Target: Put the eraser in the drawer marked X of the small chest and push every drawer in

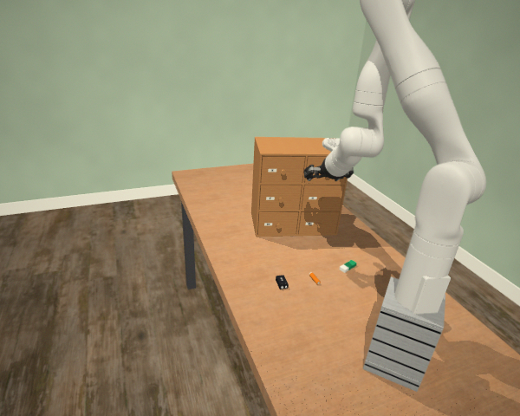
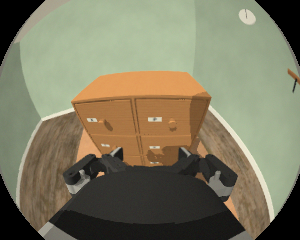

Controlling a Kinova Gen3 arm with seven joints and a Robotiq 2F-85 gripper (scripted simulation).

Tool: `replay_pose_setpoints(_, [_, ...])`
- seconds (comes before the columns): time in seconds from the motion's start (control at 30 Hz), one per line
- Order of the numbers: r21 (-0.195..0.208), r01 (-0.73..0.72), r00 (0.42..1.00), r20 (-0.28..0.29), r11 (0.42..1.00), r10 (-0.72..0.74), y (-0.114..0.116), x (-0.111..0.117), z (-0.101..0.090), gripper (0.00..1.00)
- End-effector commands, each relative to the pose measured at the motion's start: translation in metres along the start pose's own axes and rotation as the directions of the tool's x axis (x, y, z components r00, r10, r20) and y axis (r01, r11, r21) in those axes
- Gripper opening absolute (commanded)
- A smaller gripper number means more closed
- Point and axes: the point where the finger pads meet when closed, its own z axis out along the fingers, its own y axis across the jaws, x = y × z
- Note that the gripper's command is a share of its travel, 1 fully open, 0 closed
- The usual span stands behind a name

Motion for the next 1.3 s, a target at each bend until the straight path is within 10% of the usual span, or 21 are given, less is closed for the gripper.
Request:
replay_pose_setpoints(0.0, [-0.015, 0.004, 1.0, 0.002, 1.0, -0.004, 0.009, -0.01, 0.006, 1.0])
replay_pose_setpoints(1.27, [-0.015, 0.003, 0.98, -0.197, 1.0, -0.006, 0.009, -0.014, 0.026, 1.0])
